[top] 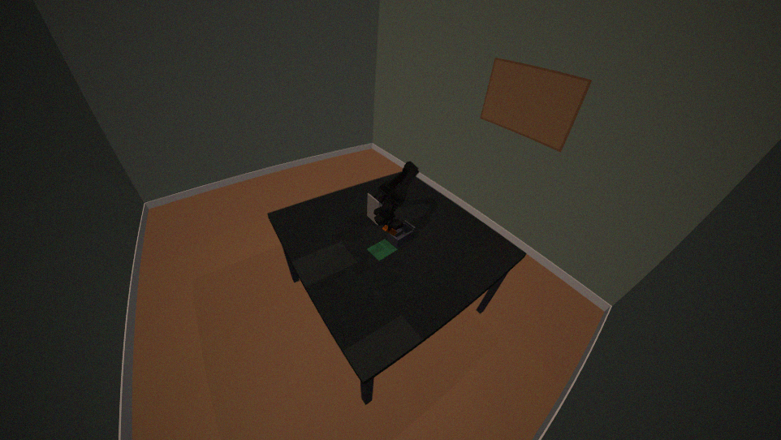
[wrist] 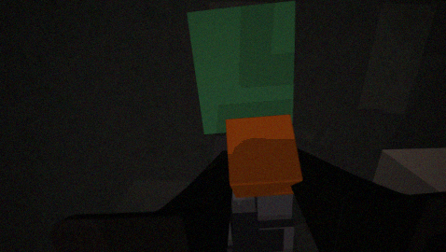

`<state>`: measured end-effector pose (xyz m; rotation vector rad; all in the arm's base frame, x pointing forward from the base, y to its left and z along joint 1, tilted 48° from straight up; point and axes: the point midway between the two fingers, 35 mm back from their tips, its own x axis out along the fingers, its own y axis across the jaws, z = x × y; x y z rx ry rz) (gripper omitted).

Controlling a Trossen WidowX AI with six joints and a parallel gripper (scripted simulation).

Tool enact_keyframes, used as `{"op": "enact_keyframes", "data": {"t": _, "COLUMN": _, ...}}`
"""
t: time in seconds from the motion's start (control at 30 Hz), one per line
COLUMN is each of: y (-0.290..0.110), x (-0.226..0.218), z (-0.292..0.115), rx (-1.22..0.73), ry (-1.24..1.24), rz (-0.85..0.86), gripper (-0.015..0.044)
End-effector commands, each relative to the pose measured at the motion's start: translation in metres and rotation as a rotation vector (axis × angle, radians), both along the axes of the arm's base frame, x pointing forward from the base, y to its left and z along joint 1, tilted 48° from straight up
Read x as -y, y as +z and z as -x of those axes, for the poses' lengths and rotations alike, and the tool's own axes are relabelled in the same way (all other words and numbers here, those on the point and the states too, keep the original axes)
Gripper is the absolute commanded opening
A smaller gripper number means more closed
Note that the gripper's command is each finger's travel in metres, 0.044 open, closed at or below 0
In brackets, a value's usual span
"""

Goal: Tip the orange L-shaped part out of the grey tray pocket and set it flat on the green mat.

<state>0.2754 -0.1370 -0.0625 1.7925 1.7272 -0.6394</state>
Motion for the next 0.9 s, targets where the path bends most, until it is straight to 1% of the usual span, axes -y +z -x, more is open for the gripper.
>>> {"op": "enact_keyframes", "data": {"t": 0.0, "y": -0.013, "x": 0.012, "z": 0.001, "rx": -0.001, "ry": 0.007, "rz": 0.004, "gripper": 0.0}}
{"op": "enact_keyframes", "data": {"t": 0.23, "y": -0.033, "x": 0.031, "z": 0.003, "rx": 0.0, "ry": 0.007, "rz": 0.006, "gripper": 0.0}}
{"op": "enact_keyframes", "data": {"t": 0.87, "y": -0.05, "x": 0.014, "z": 0.002, "rx": 0.0, "ry": 0.007, "rz": 0.005, "gripper": 0.0}}
